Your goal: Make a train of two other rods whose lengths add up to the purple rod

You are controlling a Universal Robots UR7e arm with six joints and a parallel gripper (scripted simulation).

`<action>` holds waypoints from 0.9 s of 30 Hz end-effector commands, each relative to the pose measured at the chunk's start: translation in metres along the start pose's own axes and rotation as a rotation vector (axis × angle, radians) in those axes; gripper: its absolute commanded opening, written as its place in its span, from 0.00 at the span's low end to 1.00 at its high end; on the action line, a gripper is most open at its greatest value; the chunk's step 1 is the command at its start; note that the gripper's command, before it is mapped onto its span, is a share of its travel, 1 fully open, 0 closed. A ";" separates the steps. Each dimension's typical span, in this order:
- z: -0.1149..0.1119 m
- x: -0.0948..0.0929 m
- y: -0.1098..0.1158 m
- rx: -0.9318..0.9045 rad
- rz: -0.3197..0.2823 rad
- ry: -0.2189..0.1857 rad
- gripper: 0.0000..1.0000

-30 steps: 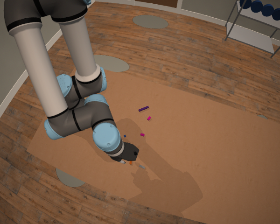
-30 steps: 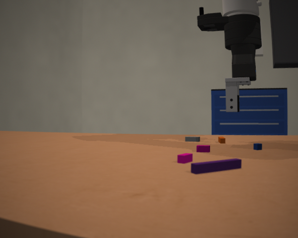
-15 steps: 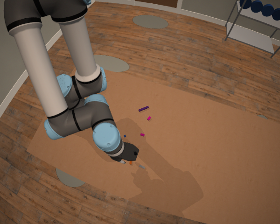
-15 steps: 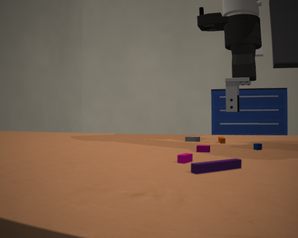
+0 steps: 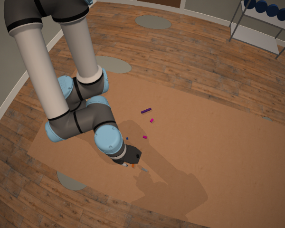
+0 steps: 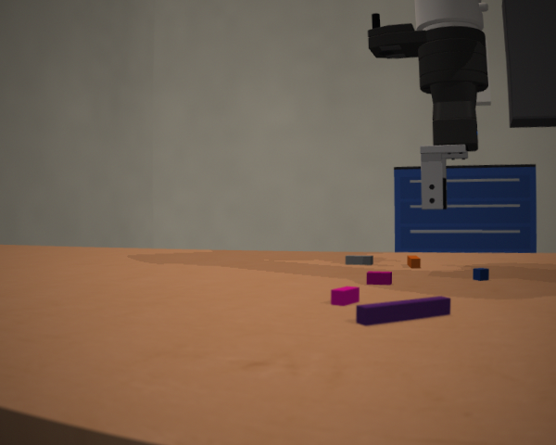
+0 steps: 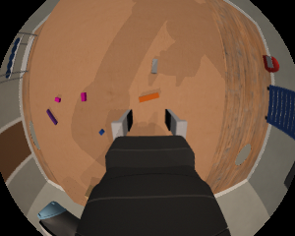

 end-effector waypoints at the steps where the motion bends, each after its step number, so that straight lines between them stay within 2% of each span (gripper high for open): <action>1: 0.000 0.000 0.000 0.000 0.001 0.001 1.00; 27: -0.002 0.000 -0.002 0.023 0.001 0.001 1.00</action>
Point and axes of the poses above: the point where the finger pads meet when closed, its own x axis back along the fingers, its own z axis across the jaws, y = z × x, the point moved 6 cm from there along x, back along the fingers, and after that the axes turned 8 degrees about x, right-handed, at the moved point
